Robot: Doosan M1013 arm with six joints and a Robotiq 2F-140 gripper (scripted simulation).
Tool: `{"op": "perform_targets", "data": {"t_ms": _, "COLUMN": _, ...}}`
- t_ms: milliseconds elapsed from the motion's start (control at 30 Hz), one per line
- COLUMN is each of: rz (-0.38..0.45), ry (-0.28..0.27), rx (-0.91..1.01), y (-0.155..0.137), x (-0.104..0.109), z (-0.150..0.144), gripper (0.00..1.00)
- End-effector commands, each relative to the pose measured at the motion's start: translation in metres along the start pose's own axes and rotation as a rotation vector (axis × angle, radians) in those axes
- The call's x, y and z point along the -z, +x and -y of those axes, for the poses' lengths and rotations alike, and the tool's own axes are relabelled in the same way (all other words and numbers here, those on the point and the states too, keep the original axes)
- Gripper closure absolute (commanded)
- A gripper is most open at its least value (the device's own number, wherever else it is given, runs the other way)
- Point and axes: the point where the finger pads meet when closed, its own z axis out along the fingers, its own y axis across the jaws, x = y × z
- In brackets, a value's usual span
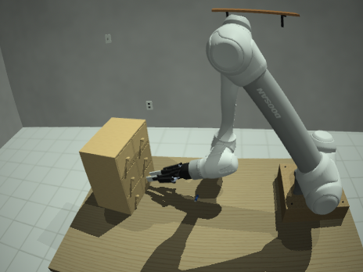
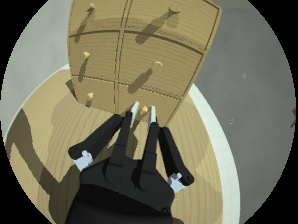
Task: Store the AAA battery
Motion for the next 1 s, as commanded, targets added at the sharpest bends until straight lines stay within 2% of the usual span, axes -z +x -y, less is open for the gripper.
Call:
{"op": "perform_targets", "data": {"t_ms": 0, "rz": 0.004, "ry": 0.002, "rx": 0.006, "y": -0.002, "x": -0.002, "z": 0.0008, "gripper": 0.8}}
{"op": "perform_targets", "data": {"t_ms": 33, "rz": 0.004, "ry": 0.002, "rx": 0.006, "y": -0.002, "x": -0.002, "z": 0.0008, "gripper": 0.8}}
{"op": "perform_targets", "data": {"t_ms": 67, "rz": 0.004, "ry": 0.002, "rx": 0.006, "y": -0.002, "x": -0.002, "z": 0.0008, "gripper": 0.92}}
{"op": "perform_targets", "data": {"t_ms": 967, "rz": 0.004, "ry": 0.002, "rx": 0.006, "y": -0.0021, "x": -0.0016, "z": 0.0008, "gripper": 0.92}}
